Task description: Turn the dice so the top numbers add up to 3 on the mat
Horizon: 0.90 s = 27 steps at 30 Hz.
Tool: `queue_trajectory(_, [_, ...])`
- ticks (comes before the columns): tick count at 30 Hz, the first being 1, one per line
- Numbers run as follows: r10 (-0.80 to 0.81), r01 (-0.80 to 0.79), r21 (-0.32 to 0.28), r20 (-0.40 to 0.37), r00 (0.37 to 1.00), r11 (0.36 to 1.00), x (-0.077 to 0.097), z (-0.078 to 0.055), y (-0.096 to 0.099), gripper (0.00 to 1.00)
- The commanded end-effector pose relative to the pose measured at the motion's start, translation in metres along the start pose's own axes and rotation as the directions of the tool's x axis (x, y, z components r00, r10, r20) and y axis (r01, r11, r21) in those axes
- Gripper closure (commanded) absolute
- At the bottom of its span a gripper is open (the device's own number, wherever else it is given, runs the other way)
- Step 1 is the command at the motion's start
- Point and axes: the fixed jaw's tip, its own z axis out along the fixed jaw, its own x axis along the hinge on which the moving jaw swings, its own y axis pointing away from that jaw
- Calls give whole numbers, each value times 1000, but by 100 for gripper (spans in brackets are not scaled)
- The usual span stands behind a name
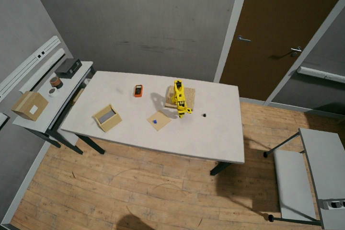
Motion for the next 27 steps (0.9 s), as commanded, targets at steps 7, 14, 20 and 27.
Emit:
queue_trajectory(7, [16,-16,15,1,1000,1000,1,0,0,100])
queue_trajectory(14, [16,-16,15,1,1000,1000,1,0,0,100])
queue_trajectory(20, [35,-35,42,2,999,999,1,-1,0,100])
queue_trajectory(27, [35,-35,42,2,999,999,1,-1,0,100])
